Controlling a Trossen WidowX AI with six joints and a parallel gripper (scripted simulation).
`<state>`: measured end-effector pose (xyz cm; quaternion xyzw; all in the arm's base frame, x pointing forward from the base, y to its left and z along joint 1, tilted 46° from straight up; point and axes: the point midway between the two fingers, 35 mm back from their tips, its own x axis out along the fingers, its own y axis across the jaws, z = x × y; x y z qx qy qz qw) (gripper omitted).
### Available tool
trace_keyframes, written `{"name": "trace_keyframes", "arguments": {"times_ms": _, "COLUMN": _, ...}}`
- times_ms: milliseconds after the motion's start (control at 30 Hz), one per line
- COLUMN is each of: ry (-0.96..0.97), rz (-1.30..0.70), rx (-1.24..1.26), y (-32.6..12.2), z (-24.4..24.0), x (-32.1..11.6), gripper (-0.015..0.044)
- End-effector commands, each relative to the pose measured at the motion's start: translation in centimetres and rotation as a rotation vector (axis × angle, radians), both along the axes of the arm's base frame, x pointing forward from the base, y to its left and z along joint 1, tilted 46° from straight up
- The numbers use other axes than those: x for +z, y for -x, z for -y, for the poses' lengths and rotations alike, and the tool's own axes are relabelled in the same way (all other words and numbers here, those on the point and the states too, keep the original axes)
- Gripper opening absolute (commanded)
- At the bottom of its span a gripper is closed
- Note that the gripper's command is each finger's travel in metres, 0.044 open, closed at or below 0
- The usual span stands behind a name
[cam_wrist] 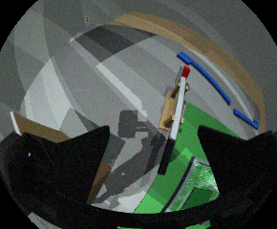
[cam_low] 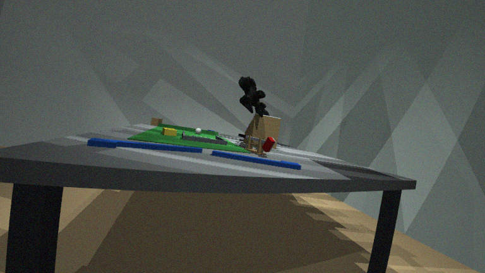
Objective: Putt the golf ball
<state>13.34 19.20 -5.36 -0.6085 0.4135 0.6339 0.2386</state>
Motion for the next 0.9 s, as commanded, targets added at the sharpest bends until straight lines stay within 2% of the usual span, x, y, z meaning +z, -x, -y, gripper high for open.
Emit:
{"name": "trace_keyframes", "arguments": {"times_ms": 0, "ry": 0.120, "rz": 0.144, "rx": -0.101, "y": -3.8, "z": 1.0, "x": -2.5, "gripper": 0.0440}}
{"name": "trace_keyframes", "arguments": {"times_ms": 200, "ry": 0.331, "rz": 0.304, "rx": -0.200, "y": -7.2, "z": 5.2, "x": -5.4, "gripper": 0.0440}}
{"name": "trace_keyframes", "arguments": {"times_ms": 433, "ry": 0.335, "rz": 0.308, "rx": -0.202, "y": -6.8, "z": 5.2, "x": -5.9, "gripper": 0.0440}}
{"name": "trace_keyframes", "arguments": {"times_ms": 867, "ry": 0.337, "rz": 0.309, "rx": -0.201, "y": -7.5, "z": 8.3, "x": -8.9, "gripper": 0.0440}}
